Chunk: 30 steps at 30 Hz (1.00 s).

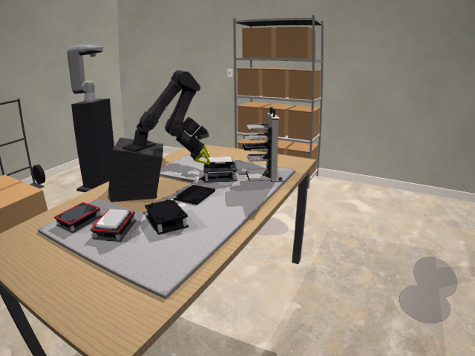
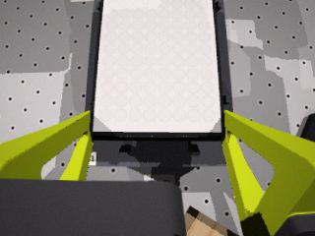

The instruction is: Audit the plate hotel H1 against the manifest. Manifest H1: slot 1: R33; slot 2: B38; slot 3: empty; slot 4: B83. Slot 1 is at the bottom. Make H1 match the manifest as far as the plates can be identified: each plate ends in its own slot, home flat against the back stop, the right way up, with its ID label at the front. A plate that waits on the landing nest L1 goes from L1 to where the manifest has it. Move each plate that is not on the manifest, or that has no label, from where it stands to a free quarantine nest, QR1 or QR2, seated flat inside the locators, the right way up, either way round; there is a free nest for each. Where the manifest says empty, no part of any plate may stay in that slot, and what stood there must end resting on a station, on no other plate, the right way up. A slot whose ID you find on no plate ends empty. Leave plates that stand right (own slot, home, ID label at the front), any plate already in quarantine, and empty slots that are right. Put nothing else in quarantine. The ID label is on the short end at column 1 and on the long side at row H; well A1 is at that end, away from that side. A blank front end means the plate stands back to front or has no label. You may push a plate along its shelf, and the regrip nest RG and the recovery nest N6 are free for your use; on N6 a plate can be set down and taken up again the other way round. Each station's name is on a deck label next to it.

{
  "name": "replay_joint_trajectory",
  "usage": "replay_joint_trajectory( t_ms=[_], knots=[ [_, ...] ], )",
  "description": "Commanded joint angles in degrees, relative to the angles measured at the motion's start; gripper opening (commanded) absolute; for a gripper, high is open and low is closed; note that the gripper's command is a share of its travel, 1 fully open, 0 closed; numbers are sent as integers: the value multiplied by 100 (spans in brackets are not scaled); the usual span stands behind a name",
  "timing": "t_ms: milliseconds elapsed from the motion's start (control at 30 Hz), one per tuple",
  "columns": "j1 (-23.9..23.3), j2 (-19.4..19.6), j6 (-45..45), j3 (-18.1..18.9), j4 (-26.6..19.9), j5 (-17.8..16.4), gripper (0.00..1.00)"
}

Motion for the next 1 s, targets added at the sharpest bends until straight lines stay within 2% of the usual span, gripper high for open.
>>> replay_joint_trajectory(
  t_ms=[0,233,967],
  knots=[
    [26,-169,23,-58,-148,69,86],
    [79,-456,35,-178,-388,81,86],
    [120,-1296,59,-242,-1130,115,86]
  ],
)
